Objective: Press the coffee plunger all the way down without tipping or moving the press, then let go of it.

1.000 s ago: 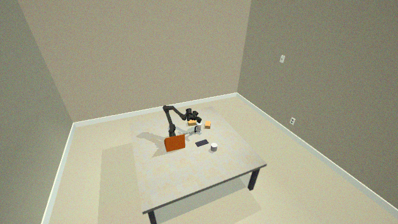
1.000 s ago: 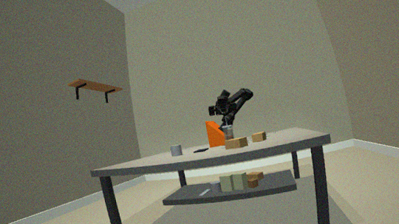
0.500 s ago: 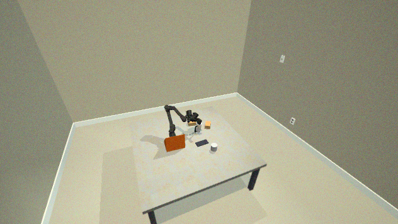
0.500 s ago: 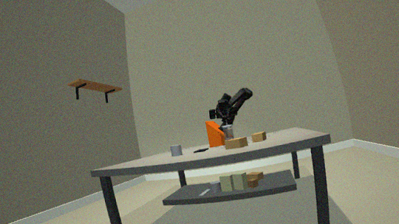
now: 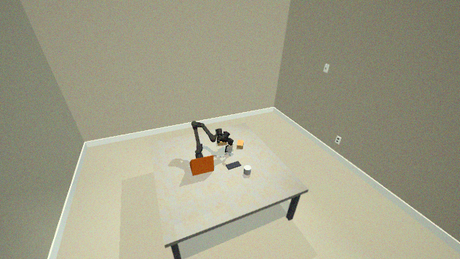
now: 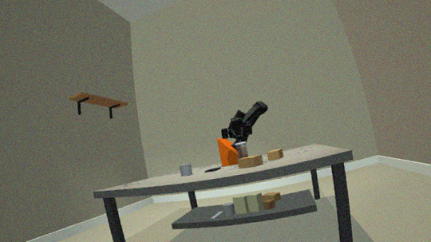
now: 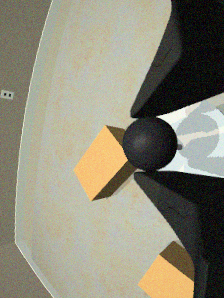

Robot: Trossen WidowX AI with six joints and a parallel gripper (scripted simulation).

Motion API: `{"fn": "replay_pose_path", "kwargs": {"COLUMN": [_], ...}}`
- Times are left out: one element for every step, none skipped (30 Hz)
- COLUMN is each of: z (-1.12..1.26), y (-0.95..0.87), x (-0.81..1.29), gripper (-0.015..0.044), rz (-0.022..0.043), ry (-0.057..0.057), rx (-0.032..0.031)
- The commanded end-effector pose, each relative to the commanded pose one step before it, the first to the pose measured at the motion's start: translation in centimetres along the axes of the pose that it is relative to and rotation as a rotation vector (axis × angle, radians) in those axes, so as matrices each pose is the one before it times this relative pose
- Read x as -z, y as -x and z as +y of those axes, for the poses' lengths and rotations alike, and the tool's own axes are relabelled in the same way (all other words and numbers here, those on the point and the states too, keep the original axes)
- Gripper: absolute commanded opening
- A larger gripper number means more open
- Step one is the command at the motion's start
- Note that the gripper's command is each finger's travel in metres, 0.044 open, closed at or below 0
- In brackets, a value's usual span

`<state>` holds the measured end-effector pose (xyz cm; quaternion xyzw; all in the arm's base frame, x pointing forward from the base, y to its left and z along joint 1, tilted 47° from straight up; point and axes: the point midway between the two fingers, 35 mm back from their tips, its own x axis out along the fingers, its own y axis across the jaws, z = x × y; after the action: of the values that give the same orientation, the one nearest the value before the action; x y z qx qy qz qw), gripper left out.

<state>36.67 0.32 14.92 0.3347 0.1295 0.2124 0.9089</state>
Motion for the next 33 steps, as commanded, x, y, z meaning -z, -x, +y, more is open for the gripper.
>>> {"fn": "replay_pose_path", "kwargs": {"z": [0.018, -0.011, -0.007, -0.007, -0.007, -0.007, -0.007, -0.007, -0.007, -0.009, -0.010, -0.002, -0.003, -0.005, -0.009, -0.016, -0.012, -0.008, -0.002, -0.003, -0.004, -0.007, -0.012, -0.008, -0.006, -0.005, 0.000, 0.000, 0.000, 0.000, 0.000, 0.000, 0.000], "y": [-0.434, -0.005, -0.009, -0.012, -0.012, -0.012, -0.013, -0.014, -0.015, -0.015, -0.016, 0.008, 0.014, -0.017, -0.024, -0.039, -0.023, -0.016, 0.008, 0.014, -0.016, -0.024, -0.038, -0.023, -0.015, 0.221, 0.000, 0.000, 0.000, 0.000, 0.000, 0.000, 0.000], "x": [0.745, -0.007, -0.015, -0.018, -0.018, -0.017, -0.017, -0.018, -0.019, -0.017, -0.016, -0.022, -0.045, 0.004, 0.001, -0.004, -0.007, -0.008, -0.024, -0.043, 0.007, 0.006, 0.003, -0.005, -0.007, -0.270, 0.000, 0.000, 0.000, 0.000, 0.000, 0.000, 0.000], "gripper": [0.0117, 0.0117, 0.0117, 0.0117, 0.0117, 0.0117, 0.0117, 0.0117, 0.0117, 0.0117, 0.0117, 0.0117, 0.0117, 0.0117, 0.0117, 0.0117, 0.0117, 0.0117, 0.0117, 0.0117, 0.0117, 0.0117, 0.0117, 0.0117, 0.0117, 0.0117, 0.0117, 0.0117, 0.0117, 0.0117, 0.0117, 0.0117, 0.0117], "rz": [0.02498, 0.00000, 0.00000, -0.00001, -0.00001, -0.00001, -0.00001, -0.00001, -0.00001, -0.00001, -0.00001, 0.00001, 0.00001, -0.00001, -0.00001, -0.00002, -0.00001, -0.00001, 0.00001, 0.00001, -0.00001, -0.00001, -0.00002, -0.00001, -0.00001, -0.01055, 0.00000, 0.00000, 0.00000, 0.00000, 0.00000, 0.00000, 0.00000], "ry": [-0.0174, 0.0000, 0.0000, 0.0000, 0.0000, 0.0000, 0.0000, 0.0000, 0.0000, 0.0000, 0.0000, 0.0000, 0.0000, 0.0000, 0.0000, 0.0000, 0.0000, 0.0000, 0.0000, 0.0000, 0.0000, 0.0000, 0.0000, 0.0000, 0.0000, 0.0057, 0.0000, 0.0000, 0.0000, 0.0000, 0.0000, 0.0000, 0.0000], "rx": [-0.00629, -0.00002, -0.00002, -0.00002, -0.00002, -0.00002, -0.00002, -0.00002, -0.00002, -0.00002, -0.00002, 0.00001, 0.00001, -0.00001, -0.00002, -0.00002, -0.00001, 0.00000, 0.00001, 0.00001, 0.00000, -0.00001, -0.00001, 0.00000, 0.00000, 0.00233, 0.00000, 0.00000, 0.00000, 0.00000, 0.00000, 0.00000, 0.00000]}}
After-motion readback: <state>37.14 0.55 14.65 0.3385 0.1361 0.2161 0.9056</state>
